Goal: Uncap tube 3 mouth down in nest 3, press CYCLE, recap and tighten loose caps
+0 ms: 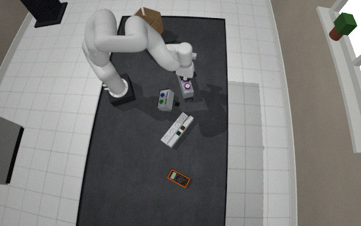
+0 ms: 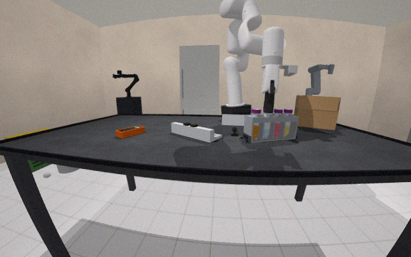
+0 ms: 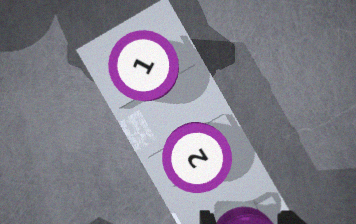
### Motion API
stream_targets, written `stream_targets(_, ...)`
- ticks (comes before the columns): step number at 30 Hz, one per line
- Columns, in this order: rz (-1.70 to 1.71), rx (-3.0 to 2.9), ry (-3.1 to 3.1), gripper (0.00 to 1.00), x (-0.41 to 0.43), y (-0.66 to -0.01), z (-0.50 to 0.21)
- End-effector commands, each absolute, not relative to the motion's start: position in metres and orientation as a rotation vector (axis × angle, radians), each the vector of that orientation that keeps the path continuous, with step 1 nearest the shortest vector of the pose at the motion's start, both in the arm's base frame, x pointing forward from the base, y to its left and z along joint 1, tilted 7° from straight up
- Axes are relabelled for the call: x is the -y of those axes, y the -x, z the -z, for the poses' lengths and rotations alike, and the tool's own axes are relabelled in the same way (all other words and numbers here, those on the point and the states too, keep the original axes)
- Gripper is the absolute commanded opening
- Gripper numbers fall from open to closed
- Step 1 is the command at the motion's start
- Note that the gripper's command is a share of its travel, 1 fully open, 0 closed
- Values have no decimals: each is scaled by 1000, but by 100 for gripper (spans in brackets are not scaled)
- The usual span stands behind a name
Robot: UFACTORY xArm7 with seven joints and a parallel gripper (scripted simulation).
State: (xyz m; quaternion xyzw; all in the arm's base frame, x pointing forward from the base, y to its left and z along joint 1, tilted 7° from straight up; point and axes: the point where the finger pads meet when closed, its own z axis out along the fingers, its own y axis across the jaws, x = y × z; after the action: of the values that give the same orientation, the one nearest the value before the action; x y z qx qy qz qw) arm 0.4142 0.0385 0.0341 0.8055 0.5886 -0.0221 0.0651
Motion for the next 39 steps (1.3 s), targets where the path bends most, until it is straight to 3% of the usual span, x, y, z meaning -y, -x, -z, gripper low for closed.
stream_targets(1, 68, -1945, -2320, 0, -38, -416, -35)
stream_targets(26, 152, -2932, -901, 0, -39, -416, -36)
stream_targets(34, 153, -2942, -870, 0, -39, -416, -36)
stream_targets(35, 153, -2942, -870, 46, -39, -416, -36)
stream_targets(39, 153, -2942, -870, 46, -39, -416, -36)
